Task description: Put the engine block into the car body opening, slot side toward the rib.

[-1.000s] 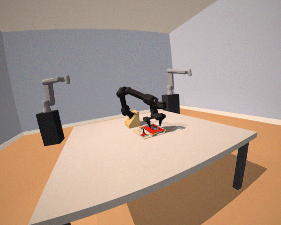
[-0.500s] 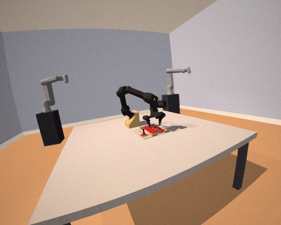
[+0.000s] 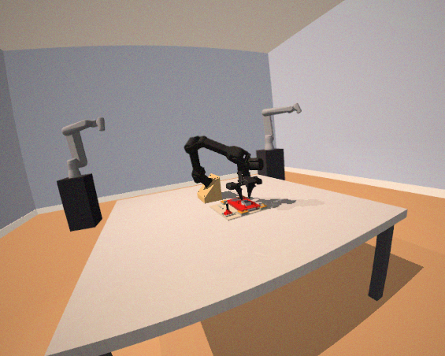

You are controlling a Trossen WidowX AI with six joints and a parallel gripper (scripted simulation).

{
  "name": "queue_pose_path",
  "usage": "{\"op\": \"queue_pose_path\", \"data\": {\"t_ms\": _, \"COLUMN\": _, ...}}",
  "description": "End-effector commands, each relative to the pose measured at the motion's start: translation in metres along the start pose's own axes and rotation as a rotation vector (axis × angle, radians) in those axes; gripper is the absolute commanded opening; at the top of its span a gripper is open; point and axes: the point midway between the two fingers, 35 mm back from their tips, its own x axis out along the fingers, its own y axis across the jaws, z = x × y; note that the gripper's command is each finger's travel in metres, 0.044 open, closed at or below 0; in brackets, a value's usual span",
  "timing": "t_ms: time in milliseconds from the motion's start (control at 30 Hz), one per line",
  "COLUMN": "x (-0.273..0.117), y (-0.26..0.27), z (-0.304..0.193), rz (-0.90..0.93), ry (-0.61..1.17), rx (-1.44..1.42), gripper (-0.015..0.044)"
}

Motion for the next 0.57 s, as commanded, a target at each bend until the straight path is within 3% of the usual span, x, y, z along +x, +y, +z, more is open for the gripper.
{"op": "queue_pose_path", "data": {"t_ms": 0, "x": -0.0019, "y": 0.0010, "z": 0.0006, "rz": 0.005, "ry": -0.002, "rx": 0.004, "gripper": 0.0099}}
{"op": "queue_pose_path", "data": {"t_ms": 133, "x": -0.0019, "y": 0.0010, "z": 0.0006, "rz": 0.005, "ry": -0.002, "rx": 0.004, "gripper": 0.0000}}
{"op": "queue_pose_path", "data": {"t_ms": 533, "x": -0.0019, "y": 0.0010, "z": 0.0006, "rz": 0.005, "ry": -0.002, "rx": 0.004, "gripper": 0.0000}}
